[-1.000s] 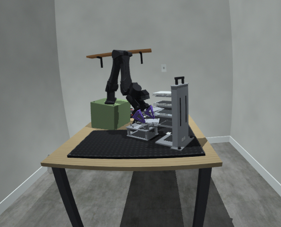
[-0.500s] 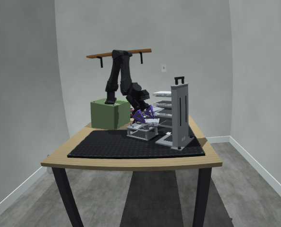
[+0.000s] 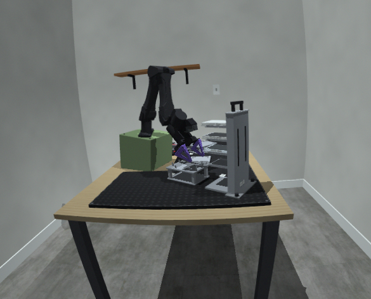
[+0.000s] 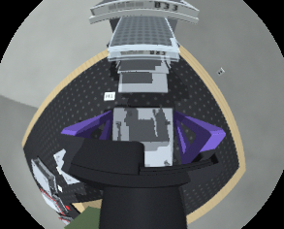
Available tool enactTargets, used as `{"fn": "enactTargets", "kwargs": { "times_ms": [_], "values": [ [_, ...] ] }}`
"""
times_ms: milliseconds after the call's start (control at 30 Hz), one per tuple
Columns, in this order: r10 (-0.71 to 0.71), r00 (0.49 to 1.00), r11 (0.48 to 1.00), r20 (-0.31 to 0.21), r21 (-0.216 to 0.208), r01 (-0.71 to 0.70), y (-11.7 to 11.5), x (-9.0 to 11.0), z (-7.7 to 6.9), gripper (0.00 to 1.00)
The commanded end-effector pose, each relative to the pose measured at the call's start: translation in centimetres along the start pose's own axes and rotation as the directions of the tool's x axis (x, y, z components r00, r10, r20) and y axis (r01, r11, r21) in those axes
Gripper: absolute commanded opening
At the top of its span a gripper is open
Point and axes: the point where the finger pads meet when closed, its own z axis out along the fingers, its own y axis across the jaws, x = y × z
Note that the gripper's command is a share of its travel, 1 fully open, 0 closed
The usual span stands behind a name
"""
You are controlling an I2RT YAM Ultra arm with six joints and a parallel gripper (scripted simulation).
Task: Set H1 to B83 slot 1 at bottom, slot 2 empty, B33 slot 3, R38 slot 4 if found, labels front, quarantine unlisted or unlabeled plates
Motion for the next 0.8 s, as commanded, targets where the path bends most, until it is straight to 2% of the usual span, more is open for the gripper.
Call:
{"fn": "enactTargets", "kwargs": {
  "times_ms": [0,133,200,233,767],
  "values": [
    [-0.004,1.0,1.0,0.017,0.003,0.004,-0.1,-0.9,0.1,1.0],
    [-0.004,1.0,1.0,0.017,0.003,0.004,-0.1,-0.9,0.1,1.0],
    [-0.011,0.999,1.0,0.049,0.008,0.011,-0.4,-2.1,-0.3,1.0],
    [-0.004,1.0,1.0,0.027,0.006,0.004,-0.3,-0.6,-0.8,1.0],
    [-0.007,1.0,1.0,0.027,0.007,0.007,-0.3,1.0,-2.5,1.0]
  ]
}}
